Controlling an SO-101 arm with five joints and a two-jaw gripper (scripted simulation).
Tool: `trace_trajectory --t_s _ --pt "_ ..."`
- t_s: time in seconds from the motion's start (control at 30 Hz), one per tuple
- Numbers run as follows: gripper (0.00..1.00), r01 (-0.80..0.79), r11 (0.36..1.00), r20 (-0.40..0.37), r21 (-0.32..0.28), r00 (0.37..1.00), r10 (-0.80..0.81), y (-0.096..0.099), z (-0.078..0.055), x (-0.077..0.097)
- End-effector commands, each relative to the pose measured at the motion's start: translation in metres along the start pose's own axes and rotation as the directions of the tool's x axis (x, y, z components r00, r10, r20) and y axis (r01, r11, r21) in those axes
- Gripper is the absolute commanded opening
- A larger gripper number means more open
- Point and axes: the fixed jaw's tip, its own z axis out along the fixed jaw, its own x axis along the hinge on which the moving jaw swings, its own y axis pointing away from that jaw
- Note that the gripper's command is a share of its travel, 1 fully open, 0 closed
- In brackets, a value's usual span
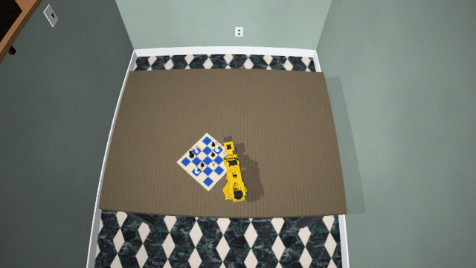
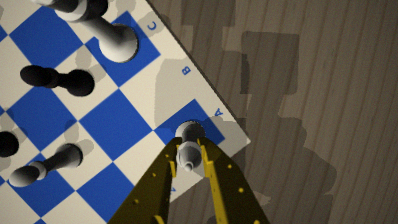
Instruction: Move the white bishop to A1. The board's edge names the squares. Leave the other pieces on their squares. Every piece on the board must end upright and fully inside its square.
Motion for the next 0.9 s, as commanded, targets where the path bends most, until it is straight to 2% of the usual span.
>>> trace_trajectory --t_s 0.0,0.4,0.87 --pt "0.00 0.006 1.000 -0.011 -0.001 1.000 -0.006 0.0001 0.0022 0.0024" --pt "0.01 0.006 1.000 -0.011 -0.001 1.000 -0.006 0.0001 0.0022 0.0024" --pt "0.09 0.006 1.000 -0.011 -0.001 1.000 -0.006 0.0001 0.0022 0.0024"
